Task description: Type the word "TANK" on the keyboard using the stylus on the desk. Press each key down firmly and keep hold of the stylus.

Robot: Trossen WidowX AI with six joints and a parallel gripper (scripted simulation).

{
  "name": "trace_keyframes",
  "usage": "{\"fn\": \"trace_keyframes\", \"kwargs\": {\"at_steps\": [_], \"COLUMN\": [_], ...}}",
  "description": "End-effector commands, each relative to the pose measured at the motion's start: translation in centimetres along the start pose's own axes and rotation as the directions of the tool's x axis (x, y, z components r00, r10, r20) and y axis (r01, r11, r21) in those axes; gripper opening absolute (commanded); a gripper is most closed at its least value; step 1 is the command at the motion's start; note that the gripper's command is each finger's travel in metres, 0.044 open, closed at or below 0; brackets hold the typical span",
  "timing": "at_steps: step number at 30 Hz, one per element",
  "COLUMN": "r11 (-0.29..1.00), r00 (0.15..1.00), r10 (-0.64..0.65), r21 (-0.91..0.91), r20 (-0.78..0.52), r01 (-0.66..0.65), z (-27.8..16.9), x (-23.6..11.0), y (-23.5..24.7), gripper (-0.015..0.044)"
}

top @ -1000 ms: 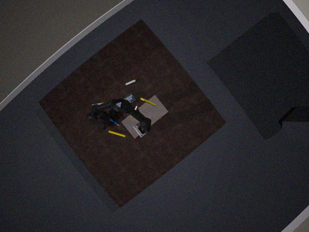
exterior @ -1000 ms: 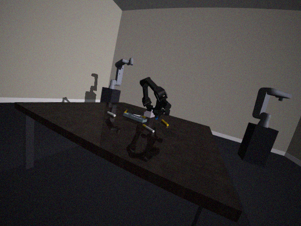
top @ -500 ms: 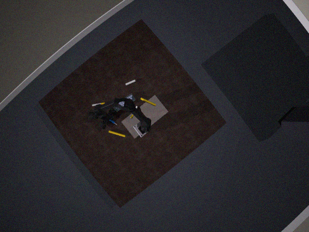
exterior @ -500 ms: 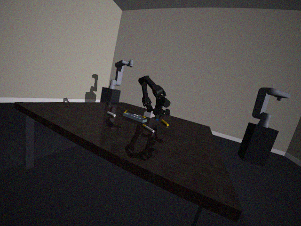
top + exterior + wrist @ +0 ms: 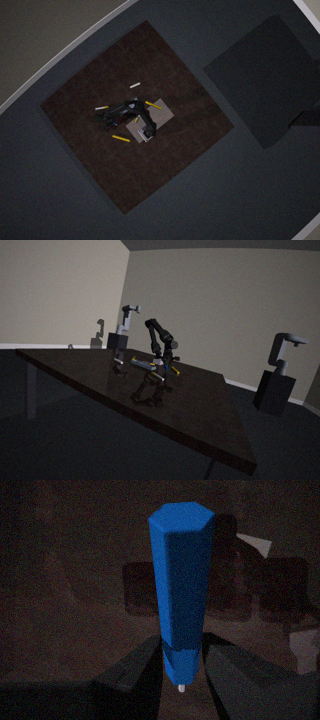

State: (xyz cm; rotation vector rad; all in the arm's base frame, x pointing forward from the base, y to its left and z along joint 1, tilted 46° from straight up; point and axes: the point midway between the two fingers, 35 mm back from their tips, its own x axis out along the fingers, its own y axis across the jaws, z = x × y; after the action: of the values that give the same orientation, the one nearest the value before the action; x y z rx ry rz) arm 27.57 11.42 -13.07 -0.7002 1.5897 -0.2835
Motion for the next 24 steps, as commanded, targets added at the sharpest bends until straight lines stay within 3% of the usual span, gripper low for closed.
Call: {"fn": "trace_keyframes", "kwargs": {"at_steps": [1,12,24], "r11": [1.0,1.0,0.996], "r00": [0.997,0.953,0.851], "r10": [-0.003,-0.025,-0.088], "r21": [-0.008,0.013,0.055], "r20": [0.079,0.301,0.517], "r01": [0.003,0.022,0.07], "z": [0.6,1.9,2.7], "x": [-0.2,-1.2,-3.3], "y": [-0.4,-2.1,-4.4], "gripper": [0.0,0.0,0.0]}}
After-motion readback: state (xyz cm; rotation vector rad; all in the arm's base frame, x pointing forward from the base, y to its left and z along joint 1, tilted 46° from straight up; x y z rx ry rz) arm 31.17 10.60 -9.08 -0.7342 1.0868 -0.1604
